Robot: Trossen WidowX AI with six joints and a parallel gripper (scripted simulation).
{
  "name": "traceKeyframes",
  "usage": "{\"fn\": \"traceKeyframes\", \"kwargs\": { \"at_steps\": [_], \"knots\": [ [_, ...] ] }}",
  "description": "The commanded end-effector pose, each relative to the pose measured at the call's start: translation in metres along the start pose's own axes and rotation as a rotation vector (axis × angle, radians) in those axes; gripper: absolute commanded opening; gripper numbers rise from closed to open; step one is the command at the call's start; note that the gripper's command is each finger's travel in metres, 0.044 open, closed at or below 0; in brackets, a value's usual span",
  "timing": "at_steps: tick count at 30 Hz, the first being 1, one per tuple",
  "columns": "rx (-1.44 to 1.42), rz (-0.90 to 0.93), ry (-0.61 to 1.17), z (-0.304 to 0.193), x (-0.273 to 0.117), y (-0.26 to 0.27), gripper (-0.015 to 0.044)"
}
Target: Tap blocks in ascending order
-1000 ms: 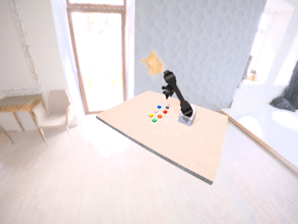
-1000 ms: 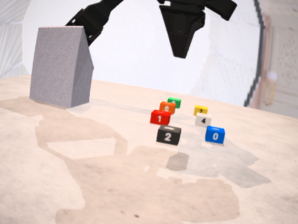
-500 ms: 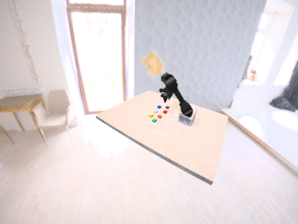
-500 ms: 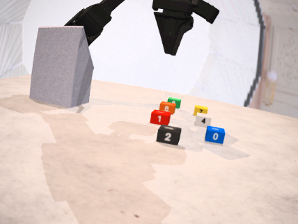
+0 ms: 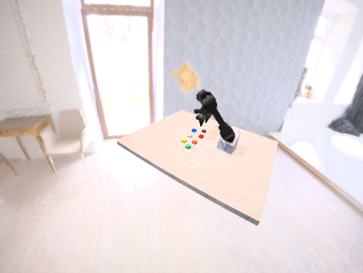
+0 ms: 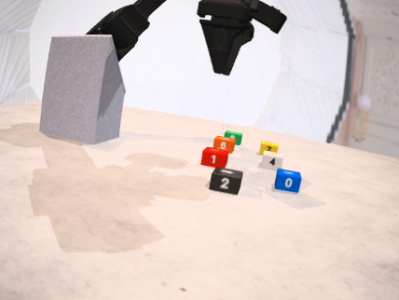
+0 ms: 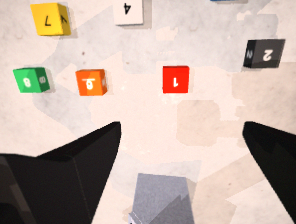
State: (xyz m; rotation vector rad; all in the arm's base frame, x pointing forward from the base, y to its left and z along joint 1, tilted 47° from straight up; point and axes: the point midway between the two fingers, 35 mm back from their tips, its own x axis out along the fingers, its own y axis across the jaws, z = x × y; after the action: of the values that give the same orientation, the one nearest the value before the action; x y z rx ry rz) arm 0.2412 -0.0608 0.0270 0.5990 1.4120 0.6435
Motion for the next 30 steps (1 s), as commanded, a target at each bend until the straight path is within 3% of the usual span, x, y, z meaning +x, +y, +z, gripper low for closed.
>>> {"fn": "traceKeyframes", "kwargs": {
  "at_steps": [1,7,15,30],
  "knots": [
    [0.002,0.003,-0.006,0.001,0.0,0.001,0.04],
    [0.003,0.002,-0.006,0.002,-0.001,0.009,0.04],
    [0.003,0.007,-0.005,-0.003,0.0,0.104,0.04],
    [0.003,0.008,-0.005,-0.004,0.0,0.106,0.04]
  ]
}}
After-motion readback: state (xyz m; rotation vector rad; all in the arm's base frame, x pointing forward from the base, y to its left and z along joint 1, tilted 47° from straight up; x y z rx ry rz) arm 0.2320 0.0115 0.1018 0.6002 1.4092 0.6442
